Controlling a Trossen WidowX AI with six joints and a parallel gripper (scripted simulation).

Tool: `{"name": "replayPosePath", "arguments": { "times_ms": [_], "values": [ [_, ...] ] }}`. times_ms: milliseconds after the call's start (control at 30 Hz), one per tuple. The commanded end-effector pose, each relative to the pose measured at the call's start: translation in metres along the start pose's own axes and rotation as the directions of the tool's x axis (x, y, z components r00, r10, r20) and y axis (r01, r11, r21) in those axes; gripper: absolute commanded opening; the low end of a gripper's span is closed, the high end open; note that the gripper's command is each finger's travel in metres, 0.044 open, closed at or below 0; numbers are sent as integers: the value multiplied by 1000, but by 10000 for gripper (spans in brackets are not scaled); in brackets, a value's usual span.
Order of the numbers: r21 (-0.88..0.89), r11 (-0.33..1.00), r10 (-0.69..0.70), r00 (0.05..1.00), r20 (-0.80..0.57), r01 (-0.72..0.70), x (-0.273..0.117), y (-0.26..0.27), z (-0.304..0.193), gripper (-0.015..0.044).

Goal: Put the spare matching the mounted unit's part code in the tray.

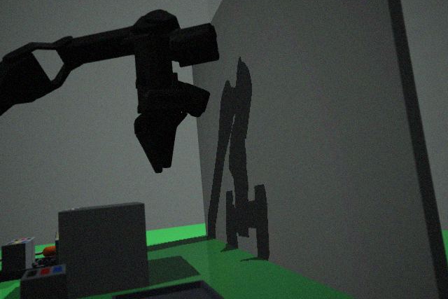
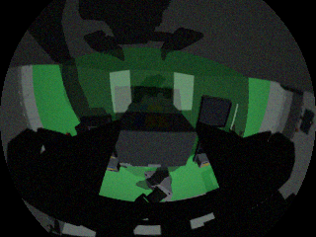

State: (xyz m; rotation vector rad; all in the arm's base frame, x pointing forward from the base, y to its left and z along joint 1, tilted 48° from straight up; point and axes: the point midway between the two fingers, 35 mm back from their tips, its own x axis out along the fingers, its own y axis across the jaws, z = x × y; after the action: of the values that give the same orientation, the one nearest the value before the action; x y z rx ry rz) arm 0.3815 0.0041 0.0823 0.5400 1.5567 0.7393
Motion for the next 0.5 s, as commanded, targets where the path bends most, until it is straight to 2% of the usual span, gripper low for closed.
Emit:
{"name": "replayPosePath", "arguments": {
  "times_ms": [0, 367, 467],
  "values": [
    [19, 1000, 13, 1000, -10, -13, 3, 0, 0, 440],
    [19, 1000, 13, 1000, -10, -13, 3, 0, 0, 440],
    [-119, 993, 10, 1000, -8, -11, 1, 21, -7, 440]
  ]
}}
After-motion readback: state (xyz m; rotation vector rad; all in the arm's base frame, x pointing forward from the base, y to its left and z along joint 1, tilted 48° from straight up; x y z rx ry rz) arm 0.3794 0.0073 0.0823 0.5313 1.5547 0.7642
